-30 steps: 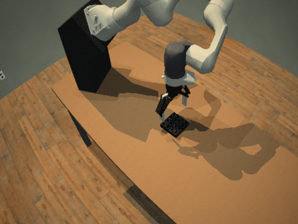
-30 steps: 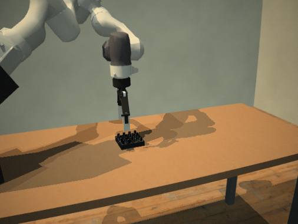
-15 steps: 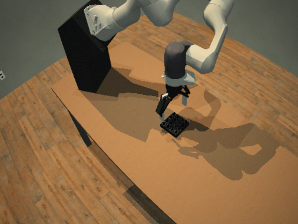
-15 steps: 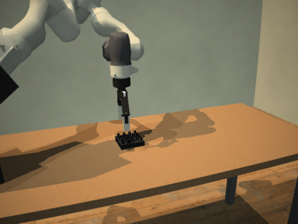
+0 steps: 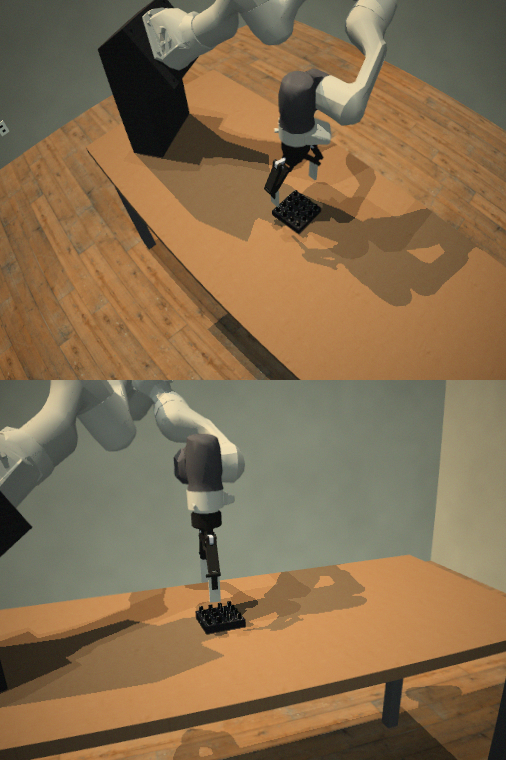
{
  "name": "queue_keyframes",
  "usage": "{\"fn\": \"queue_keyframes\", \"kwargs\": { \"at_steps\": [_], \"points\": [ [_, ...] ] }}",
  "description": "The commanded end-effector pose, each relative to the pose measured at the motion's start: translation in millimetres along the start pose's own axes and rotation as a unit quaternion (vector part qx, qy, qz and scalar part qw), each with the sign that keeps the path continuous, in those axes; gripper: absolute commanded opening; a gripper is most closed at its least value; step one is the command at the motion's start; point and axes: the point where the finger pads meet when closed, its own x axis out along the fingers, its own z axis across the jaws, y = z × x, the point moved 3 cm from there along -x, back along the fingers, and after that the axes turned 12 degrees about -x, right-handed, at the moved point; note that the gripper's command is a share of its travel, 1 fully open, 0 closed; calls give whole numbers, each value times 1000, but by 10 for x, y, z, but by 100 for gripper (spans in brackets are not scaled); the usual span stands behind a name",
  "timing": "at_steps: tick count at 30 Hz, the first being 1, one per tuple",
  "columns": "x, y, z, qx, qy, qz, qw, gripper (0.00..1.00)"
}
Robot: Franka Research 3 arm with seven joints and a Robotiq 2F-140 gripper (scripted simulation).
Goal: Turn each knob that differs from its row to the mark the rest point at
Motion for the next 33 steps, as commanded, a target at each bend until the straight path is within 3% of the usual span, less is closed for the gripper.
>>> {"fn": "queue_keyframes", "kwargs": {
  "at_steps": [1,12,33],
  "points": [
    [0,-4,-3,-2,1,1,1000,100],
    [1,-88,-9,-2,1,1,1000,100],
    [6,-467,-38,-2,1,1,1000,100]
  ]
}}
